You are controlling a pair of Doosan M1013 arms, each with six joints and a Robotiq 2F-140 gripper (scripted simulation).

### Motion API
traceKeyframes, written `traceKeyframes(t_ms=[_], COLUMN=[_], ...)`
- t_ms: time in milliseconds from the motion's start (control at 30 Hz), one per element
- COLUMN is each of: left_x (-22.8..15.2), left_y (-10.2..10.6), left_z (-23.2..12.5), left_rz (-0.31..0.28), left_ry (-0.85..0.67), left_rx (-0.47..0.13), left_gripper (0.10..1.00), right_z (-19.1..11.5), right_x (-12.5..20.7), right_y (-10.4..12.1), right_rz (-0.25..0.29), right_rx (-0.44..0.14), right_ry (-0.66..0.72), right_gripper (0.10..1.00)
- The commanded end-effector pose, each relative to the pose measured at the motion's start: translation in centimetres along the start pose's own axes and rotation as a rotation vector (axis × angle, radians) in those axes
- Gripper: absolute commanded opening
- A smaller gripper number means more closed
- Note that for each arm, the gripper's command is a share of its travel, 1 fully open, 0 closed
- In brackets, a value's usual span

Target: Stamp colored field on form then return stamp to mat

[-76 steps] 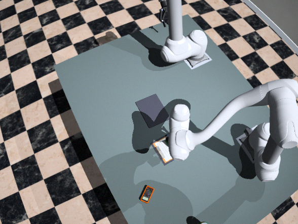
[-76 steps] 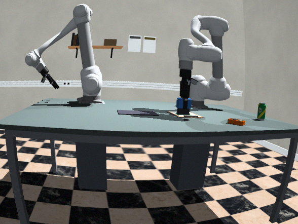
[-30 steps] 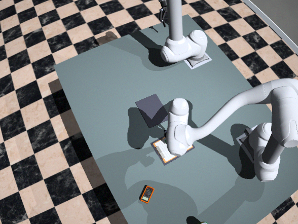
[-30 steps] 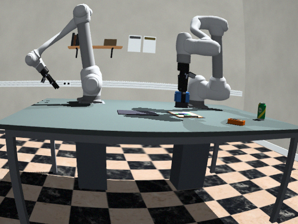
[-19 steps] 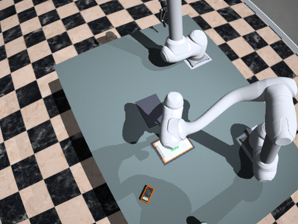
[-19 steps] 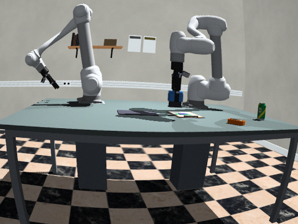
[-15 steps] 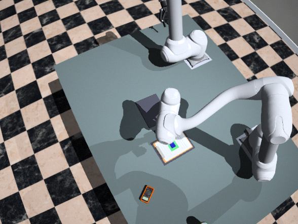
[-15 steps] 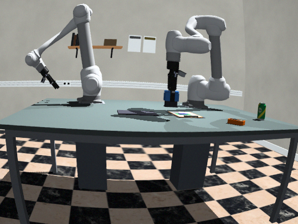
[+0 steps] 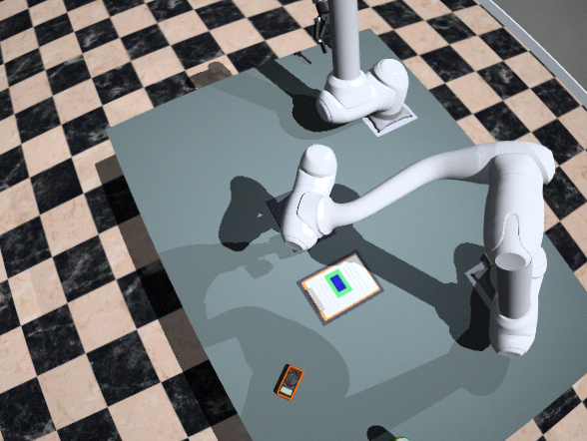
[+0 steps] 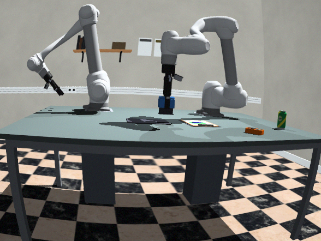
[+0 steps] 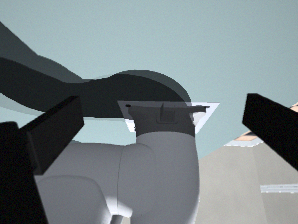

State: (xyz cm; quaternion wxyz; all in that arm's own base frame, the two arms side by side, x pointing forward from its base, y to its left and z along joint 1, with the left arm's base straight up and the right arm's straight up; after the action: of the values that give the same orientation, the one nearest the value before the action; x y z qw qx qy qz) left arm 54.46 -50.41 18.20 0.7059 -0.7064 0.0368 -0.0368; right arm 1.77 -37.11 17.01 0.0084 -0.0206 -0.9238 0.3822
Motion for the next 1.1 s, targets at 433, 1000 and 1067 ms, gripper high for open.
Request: traceKeyframes(t_ms=[433, 1000, 1067], left_x=[-0.7, -1.0, -1.0], left_y=[0.2, 0.3, 0.3], left_z=[-8.3, -9.7, -9.7], left_rz=[-0.001, -0.001, -0.001], left_ry=[0.028, 0.033, 0.033], left_rx=[0.0, 0.0, 0.0], left_gripper=[0.247, 0.247, 0.247], right_z=[0.0, 0.0, 0.0], right_x=[0.0, 0.0, 0.0], right_y=[0.0, 0.0, 0.0], right_rz=[0.0, 0.0, 0.0], right_rx=[0.001, 0.001, 0.001], right_ry=[0.0, 0.0, 0.0], right_gripper=[1.0, 1.0, 1.0])
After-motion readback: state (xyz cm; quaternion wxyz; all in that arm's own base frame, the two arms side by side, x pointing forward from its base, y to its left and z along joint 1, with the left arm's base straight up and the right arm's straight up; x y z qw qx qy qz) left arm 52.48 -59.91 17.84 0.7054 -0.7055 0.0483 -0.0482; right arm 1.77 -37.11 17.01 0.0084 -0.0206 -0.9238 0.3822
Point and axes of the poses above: on each arm, the point where the finger pads meet when closed, its own y axis out along the fingers, its own x axis across the jaws, z = x × y, the point moved 7 cm from there along -y, back along the fingers, and after that the axes turned 3 degrees about y, right-handed, at the moved point
